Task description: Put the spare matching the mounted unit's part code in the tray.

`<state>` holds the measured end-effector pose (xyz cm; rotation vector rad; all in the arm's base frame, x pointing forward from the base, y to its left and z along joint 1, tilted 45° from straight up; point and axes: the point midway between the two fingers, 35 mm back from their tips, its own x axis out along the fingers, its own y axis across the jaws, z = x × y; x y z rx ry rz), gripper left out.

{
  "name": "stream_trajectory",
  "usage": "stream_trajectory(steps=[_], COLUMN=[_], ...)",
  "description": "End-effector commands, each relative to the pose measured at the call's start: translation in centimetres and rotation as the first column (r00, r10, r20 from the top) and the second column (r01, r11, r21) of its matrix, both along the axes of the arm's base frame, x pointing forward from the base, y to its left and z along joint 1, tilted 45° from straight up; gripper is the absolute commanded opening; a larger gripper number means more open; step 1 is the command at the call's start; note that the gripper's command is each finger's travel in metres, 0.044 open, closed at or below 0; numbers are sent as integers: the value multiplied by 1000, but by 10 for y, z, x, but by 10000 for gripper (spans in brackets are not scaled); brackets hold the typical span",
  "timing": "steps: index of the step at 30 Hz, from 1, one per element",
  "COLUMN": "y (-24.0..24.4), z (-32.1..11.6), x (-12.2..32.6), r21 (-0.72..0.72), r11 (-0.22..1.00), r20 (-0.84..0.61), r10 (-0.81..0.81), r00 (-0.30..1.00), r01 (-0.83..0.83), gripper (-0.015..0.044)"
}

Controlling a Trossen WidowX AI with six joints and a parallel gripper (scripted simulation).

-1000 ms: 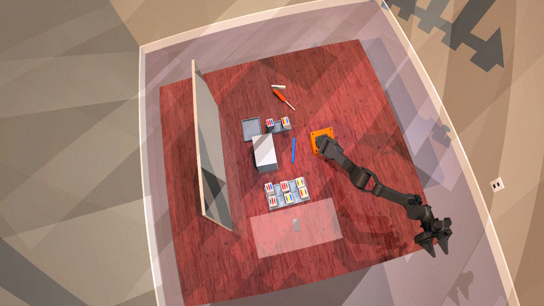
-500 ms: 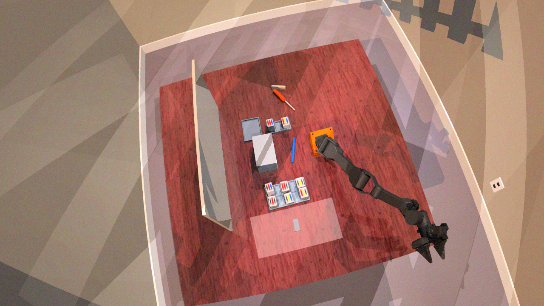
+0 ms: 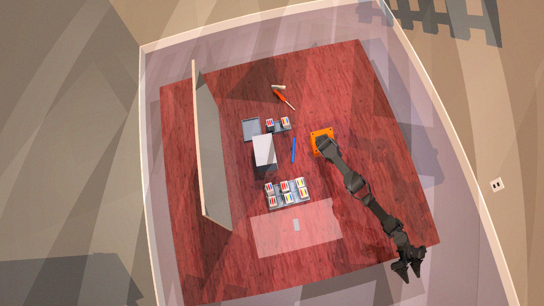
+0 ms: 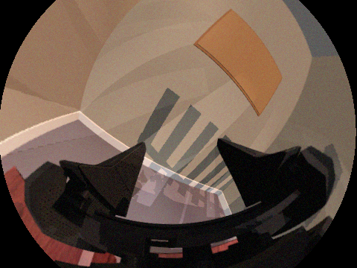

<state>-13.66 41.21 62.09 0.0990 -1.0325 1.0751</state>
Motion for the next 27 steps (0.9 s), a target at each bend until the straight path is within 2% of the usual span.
stream_trajectory(steps=[1, 8, 15, 27], y=[17, 45, 62, 56], z=[-8, -29, -54, -104], x=[30, 92, 168, 304], r21=[-50, -157, -251, -386], r11=[999, 987, 965, 913], r20=[-5, -42, -143, -350], r10=[-15, -54, -120, -278], r00=[1000, 998, 982, 895], r01=[15, 47, 81, 133], gripper=[440, 440, 440, 440])
